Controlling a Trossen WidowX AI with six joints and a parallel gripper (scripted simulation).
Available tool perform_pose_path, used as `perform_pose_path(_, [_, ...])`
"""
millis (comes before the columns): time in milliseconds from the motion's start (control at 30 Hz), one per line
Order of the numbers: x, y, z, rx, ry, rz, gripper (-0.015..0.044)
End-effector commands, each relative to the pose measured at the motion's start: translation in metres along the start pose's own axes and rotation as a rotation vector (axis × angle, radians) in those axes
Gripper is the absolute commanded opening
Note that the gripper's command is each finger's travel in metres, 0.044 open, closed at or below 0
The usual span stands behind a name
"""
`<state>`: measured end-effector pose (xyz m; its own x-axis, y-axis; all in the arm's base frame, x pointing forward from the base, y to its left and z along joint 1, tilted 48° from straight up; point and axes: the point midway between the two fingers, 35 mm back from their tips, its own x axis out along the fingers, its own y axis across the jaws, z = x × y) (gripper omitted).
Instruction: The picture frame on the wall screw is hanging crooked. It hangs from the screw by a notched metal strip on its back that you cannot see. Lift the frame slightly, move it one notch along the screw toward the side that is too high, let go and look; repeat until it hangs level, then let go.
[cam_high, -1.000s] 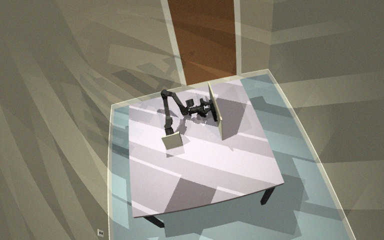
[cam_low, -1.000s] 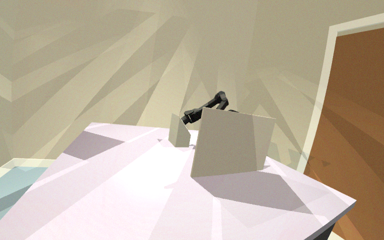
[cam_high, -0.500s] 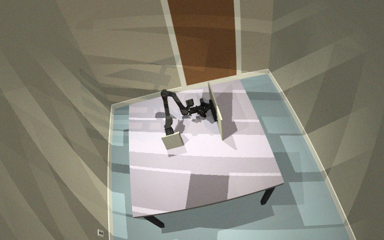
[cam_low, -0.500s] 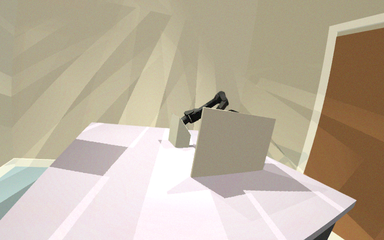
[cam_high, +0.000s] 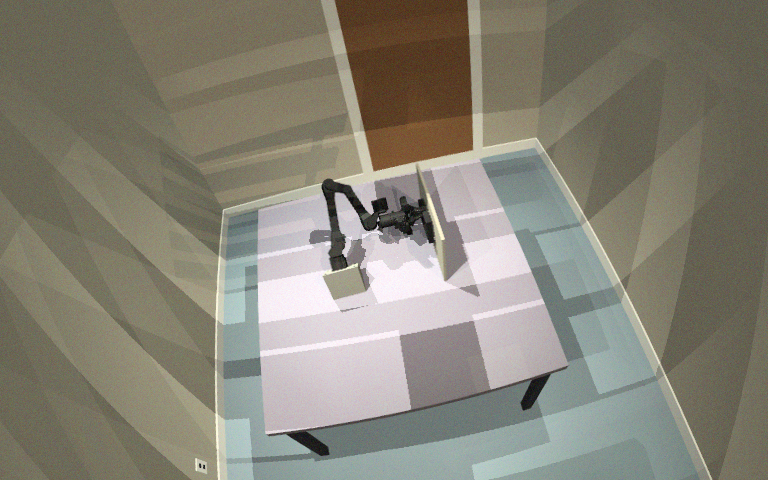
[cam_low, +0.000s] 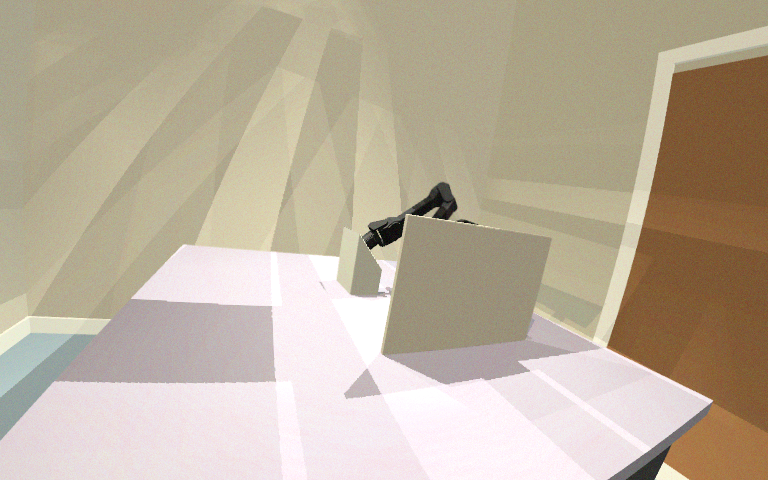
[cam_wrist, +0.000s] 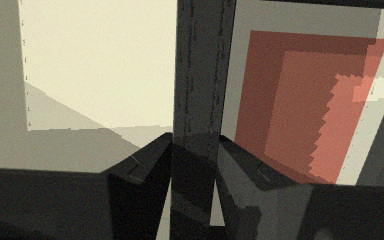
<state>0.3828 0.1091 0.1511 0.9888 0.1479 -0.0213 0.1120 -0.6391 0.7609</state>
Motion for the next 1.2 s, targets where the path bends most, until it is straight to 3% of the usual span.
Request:
perform_pose_path(0, [0.000,0.001,0.000,-0.003,0.003,0.000,0.0000])
perform_pose_path(1167, [0.000,0.012,0.000,-0.003,0.003,0.000,0.0000])
